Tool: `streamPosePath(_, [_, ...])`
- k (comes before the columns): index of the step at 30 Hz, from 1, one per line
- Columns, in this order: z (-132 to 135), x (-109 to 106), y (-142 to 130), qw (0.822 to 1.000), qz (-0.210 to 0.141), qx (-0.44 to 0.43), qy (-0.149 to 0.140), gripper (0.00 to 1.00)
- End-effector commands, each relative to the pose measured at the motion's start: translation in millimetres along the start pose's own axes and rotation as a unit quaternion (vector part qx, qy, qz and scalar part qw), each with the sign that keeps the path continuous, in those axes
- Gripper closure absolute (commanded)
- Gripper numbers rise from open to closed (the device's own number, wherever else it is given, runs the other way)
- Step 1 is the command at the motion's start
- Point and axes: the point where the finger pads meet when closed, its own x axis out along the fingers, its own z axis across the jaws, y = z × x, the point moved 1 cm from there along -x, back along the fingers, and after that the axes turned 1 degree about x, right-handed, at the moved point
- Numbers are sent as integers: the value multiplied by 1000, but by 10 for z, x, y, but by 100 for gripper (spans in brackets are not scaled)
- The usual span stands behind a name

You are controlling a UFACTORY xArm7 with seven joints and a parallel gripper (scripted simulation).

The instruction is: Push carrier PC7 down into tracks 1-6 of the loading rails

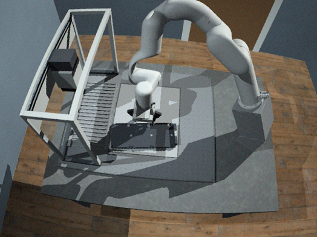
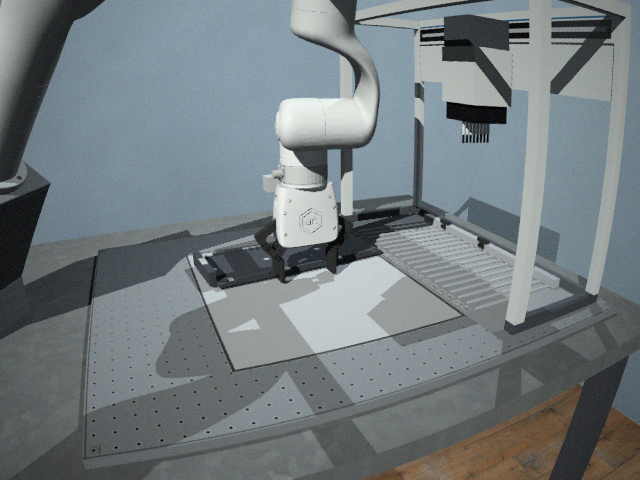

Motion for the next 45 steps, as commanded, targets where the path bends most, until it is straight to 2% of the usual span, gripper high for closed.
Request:
streamPosePath(1, [12,-13,45,1000,2,-1,-2,0])
streamPosePath(45, [8,-14,236,1000,2,-1,-2,0])
